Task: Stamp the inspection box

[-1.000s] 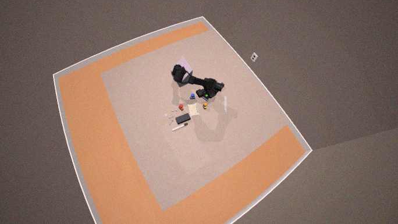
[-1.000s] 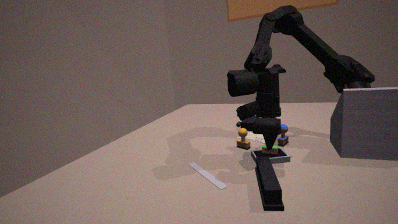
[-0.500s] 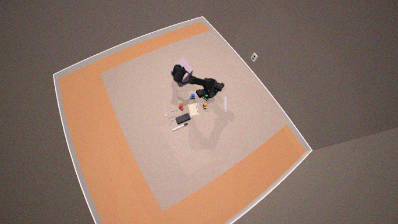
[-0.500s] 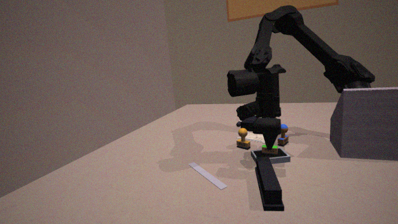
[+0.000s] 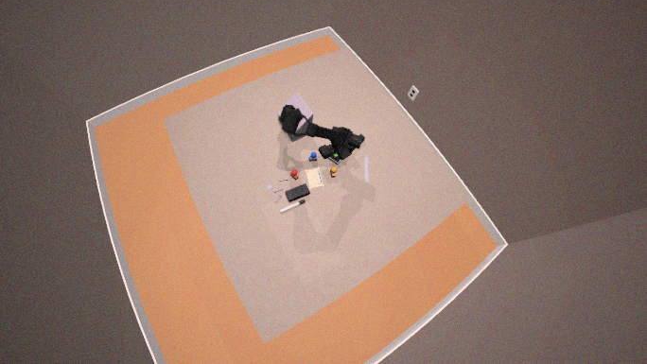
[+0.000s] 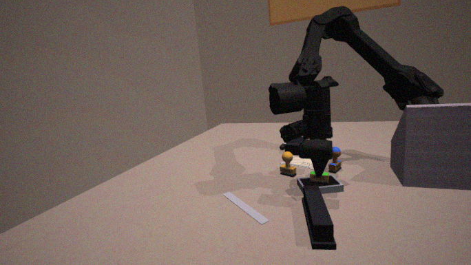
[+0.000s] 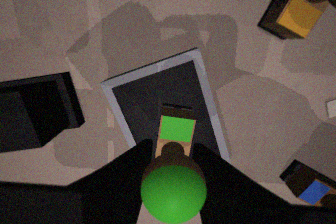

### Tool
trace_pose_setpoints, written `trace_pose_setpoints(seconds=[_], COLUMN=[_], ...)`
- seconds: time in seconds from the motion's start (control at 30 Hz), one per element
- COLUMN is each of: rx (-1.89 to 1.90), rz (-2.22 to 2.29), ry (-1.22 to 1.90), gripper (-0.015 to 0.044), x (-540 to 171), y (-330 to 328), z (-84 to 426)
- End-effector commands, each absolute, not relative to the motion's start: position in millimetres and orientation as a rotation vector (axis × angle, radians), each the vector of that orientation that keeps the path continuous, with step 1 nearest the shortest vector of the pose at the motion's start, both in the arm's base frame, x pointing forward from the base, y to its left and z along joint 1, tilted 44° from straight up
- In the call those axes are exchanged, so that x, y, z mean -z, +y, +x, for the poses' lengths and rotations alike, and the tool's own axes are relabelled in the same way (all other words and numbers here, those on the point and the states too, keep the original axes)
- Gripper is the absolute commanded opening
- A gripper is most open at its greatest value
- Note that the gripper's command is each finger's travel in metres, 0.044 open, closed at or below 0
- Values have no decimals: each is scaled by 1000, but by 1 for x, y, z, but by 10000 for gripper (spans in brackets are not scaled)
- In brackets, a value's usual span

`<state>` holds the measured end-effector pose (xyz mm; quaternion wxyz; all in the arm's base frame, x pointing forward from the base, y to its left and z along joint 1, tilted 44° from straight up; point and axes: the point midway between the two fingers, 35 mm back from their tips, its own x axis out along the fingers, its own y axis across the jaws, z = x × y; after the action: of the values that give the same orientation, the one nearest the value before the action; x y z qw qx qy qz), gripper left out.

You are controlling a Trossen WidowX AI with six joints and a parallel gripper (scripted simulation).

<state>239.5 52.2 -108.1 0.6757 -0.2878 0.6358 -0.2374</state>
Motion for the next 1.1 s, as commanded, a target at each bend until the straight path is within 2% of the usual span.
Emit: trace_pose_setpoints(seconds=[0.0,1.07], rx=[534,531], rz=[-650,-648], ry=[1427,1427], gripper=[0,0], x=[108,90], y=[51,70], z=[241,239])
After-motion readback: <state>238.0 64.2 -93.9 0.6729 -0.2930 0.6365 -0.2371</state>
